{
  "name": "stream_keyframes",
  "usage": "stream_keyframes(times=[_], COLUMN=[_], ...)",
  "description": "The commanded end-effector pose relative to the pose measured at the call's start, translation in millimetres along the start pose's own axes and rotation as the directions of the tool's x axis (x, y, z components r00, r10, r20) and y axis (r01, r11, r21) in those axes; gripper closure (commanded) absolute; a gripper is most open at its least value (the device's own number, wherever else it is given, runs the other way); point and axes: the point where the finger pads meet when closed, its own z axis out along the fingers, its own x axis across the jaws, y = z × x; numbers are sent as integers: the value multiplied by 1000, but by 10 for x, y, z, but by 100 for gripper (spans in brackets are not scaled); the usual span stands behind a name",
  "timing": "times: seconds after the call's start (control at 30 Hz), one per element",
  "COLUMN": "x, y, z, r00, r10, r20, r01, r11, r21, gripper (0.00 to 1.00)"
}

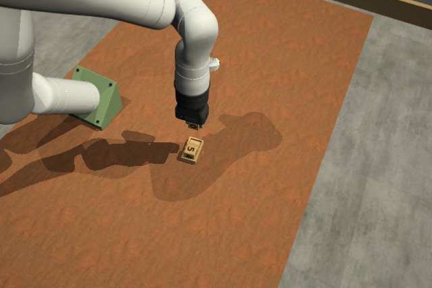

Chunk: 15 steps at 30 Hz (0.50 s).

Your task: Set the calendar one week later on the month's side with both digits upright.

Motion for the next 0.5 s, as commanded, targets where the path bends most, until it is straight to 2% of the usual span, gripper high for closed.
stream_keyframes(times=[0.0, 0.2, 0.47], x=[-2, -3, -9], y=[-1, -2, -6], z=[24, 102, 353], r00=[1000, 1000, 1000], r10=[-1, -1, -1], r20=[1, 1, 1], r01=[1, 1, 1], r11=[1000, 1000, 1000], r21=[0, 0, 0], gripper=[43, 43, 43])
